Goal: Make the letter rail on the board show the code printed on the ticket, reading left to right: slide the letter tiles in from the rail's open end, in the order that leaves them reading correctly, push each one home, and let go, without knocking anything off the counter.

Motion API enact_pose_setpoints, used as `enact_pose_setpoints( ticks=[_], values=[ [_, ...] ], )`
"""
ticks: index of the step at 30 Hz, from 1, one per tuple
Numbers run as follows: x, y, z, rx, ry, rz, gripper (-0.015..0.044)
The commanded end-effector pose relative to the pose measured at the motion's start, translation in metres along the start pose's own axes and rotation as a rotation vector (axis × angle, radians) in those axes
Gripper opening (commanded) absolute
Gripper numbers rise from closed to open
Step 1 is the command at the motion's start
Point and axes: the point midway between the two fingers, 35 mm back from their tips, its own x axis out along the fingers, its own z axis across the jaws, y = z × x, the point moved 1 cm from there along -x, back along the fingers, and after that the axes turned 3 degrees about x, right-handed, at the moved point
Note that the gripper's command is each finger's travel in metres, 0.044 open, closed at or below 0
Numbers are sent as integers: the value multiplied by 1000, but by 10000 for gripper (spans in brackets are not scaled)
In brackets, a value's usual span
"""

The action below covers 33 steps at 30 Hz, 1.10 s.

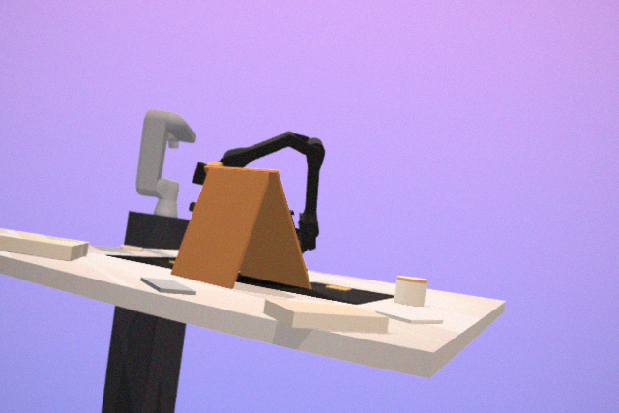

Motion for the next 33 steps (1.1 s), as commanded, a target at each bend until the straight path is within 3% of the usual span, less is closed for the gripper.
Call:
enact_pose_setpoints(
  ticks=[1,13,20,33],
  values=[
    [29,-25,5,353,64,-59,340],
    [28,-25,3,353,64,-59,340],
    [61,-27,1,352,65,-59,340],
    [62,-28,0,352,65,-59,340]
  ],
)
